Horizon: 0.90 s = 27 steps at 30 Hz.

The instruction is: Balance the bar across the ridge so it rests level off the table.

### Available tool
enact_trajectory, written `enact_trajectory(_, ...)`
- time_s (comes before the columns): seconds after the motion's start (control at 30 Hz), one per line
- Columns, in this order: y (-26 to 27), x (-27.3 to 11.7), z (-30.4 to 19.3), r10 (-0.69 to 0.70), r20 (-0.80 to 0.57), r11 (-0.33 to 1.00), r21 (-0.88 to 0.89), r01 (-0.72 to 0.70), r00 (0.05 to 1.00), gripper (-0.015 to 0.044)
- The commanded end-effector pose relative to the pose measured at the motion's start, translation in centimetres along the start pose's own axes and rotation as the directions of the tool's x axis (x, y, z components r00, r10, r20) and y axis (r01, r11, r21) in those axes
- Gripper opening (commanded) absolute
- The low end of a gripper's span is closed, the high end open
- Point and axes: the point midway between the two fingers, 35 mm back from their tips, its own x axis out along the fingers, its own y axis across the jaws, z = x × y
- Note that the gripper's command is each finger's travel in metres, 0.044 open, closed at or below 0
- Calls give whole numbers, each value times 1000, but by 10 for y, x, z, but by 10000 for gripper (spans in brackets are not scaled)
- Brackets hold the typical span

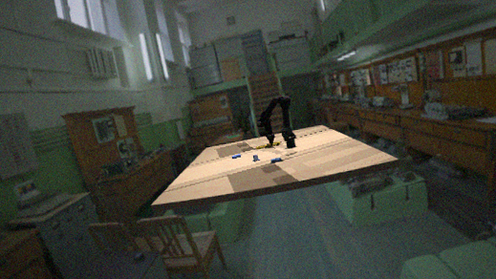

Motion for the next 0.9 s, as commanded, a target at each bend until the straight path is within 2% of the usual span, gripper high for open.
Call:
enact_trajectory(0.0,1,5,0,6,3,1000,-5,-6,1000,315)
enact_trajectory(0.4,1,5,0,6,3,1000,-5,-6,1000,315)
enact_trajectory(0.6,1,5,-1,3,-2,1000,0,-3,1000,157)
enact_trajectory(0.87,1,5,-1,3,-2,1000,0,-3,1000,104)
